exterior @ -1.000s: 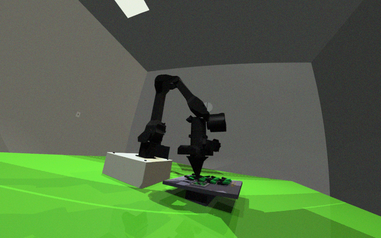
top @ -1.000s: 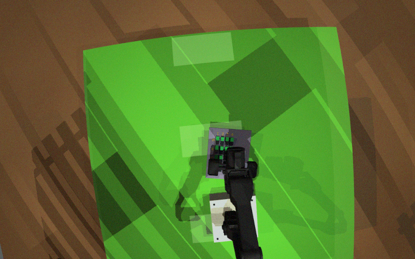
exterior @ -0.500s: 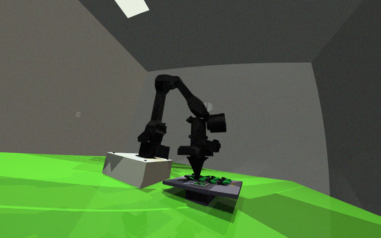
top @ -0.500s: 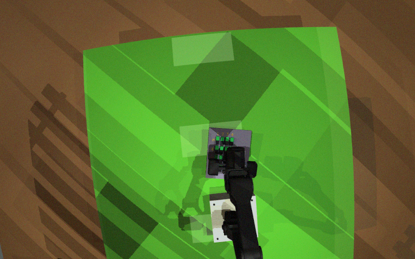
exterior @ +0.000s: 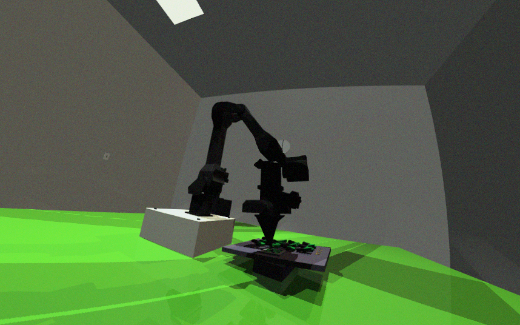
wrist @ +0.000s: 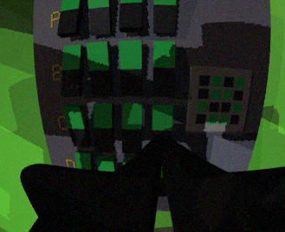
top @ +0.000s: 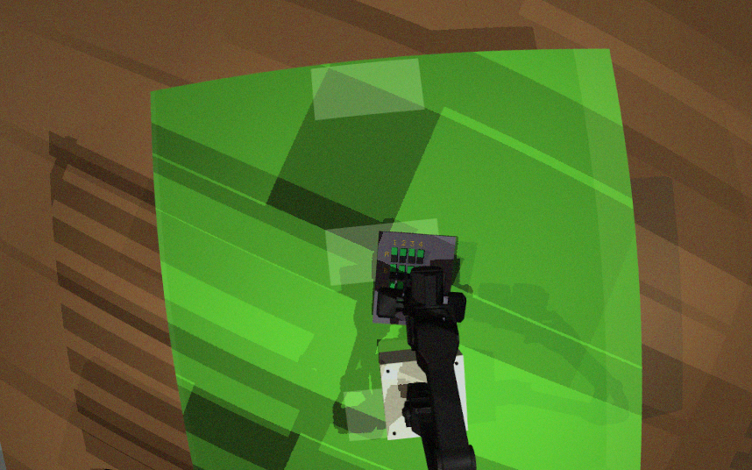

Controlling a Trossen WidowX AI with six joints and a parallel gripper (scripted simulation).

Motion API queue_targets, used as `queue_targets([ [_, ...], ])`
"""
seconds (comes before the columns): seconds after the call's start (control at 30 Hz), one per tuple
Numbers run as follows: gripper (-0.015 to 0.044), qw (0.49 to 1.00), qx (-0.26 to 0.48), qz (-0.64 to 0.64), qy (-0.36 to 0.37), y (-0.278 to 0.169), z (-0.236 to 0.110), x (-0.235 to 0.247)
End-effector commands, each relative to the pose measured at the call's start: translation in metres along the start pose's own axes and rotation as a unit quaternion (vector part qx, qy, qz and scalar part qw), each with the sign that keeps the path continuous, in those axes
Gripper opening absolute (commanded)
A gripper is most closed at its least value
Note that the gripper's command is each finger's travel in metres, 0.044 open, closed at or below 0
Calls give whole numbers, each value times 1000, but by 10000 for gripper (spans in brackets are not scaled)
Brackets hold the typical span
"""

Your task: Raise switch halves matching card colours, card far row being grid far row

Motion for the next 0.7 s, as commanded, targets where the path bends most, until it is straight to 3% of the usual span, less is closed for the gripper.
queue_targets([
  [0.0,0,1000,1,-2,-1,-1,1,0],
  [0.33,0,1000,1,-2,-1,-1,3,0],
  [0.53,0,1000,13,-2,-2,3,-60,0],
  [0.67,0,1000,14,-2,-2,3,-63,0],
])
Point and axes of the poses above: the point midway between the two fingers, 35 mm back from their tips, its own z axis out along the fingers, its own x axis across the jaws, y = z × x, the point moved 2 cm from there along -z, back along the fingers, and after that the axes turned 6 degrees about z, right-handed, at the moved point
